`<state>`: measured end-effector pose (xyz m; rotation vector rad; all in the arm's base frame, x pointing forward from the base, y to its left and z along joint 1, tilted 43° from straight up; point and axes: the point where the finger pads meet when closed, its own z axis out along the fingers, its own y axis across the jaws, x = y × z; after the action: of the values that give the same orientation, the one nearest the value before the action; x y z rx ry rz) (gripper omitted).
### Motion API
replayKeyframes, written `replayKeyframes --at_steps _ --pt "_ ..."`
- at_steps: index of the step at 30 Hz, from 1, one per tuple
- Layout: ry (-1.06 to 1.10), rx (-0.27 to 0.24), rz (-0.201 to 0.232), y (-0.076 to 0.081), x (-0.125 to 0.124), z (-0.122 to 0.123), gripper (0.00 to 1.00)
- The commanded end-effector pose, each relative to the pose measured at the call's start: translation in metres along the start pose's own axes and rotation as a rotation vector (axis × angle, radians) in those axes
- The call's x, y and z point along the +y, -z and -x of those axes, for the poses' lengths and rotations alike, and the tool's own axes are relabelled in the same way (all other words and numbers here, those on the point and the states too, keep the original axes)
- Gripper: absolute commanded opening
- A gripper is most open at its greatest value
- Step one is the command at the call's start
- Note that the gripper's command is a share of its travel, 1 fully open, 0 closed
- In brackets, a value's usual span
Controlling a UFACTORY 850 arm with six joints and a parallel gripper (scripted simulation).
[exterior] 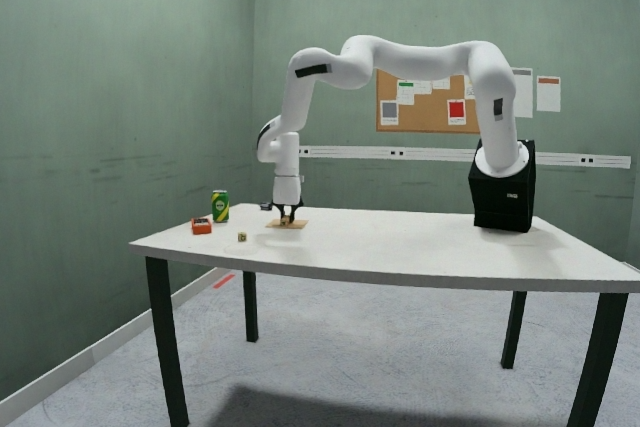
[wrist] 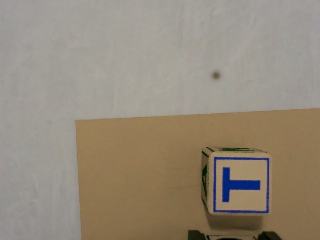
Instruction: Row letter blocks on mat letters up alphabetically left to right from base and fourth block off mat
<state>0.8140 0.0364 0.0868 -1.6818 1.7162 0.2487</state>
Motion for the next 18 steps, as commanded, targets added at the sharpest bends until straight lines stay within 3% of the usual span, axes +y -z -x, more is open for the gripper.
replayKeyframes --at_steps 1,18 --pt "0.001 0.000 -0.002 0.0003 -0.0011 0.0000 0.23" --pt "0.001 0.000 -0.002 -0.0026 -0.0011 0.0000 0.23"
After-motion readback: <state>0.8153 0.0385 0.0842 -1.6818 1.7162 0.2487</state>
